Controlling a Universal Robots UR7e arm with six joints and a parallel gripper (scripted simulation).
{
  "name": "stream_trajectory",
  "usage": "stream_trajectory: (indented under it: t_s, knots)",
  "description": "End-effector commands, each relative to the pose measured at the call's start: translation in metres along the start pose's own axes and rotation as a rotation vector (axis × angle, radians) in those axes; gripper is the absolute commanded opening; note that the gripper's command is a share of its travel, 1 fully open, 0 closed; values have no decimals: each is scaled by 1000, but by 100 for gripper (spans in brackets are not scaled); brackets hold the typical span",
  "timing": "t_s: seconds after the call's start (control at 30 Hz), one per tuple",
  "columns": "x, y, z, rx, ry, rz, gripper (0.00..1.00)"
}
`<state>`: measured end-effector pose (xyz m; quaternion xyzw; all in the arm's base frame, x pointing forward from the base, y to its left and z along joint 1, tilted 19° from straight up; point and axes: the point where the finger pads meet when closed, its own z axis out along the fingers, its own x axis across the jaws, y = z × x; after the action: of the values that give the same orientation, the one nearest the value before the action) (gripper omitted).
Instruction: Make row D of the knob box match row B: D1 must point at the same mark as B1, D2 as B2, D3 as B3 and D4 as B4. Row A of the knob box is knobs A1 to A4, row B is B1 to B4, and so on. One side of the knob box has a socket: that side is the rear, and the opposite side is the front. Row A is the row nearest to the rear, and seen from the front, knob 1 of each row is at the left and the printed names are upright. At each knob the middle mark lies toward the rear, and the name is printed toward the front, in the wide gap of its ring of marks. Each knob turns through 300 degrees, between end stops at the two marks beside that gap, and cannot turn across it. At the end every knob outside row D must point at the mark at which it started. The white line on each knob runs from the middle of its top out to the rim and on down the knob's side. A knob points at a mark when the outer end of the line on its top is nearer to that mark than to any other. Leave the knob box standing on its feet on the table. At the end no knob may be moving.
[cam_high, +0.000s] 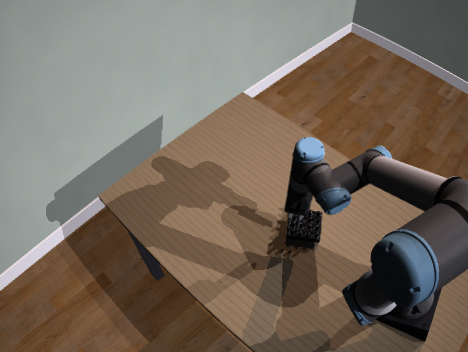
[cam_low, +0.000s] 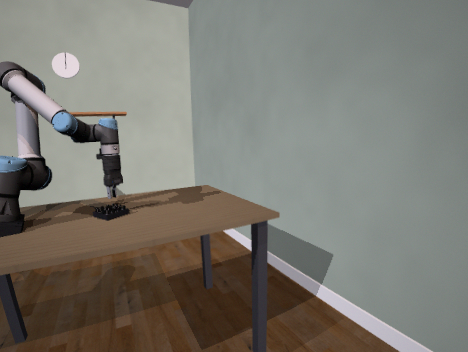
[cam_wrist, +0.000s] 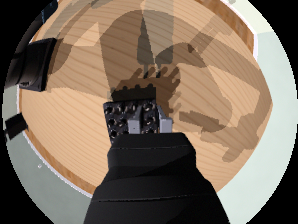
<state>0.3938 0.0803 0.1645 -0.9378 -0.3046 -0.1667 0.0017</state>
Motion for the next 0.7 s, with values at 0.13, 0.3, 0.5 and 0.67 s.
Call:
stream_trajectory:
  t_s: [0.13, 0.3, 0.5, 0.67]
  knots:
    - [0, 0, -4, 0, 0, 0, 46]
    - [0, 0, -4, 0, 0, 0, 46]
    - [0, 0, -4, 0, 0, -7, 46]
    - [0, -1, -4, 0, 0, -47, 46]
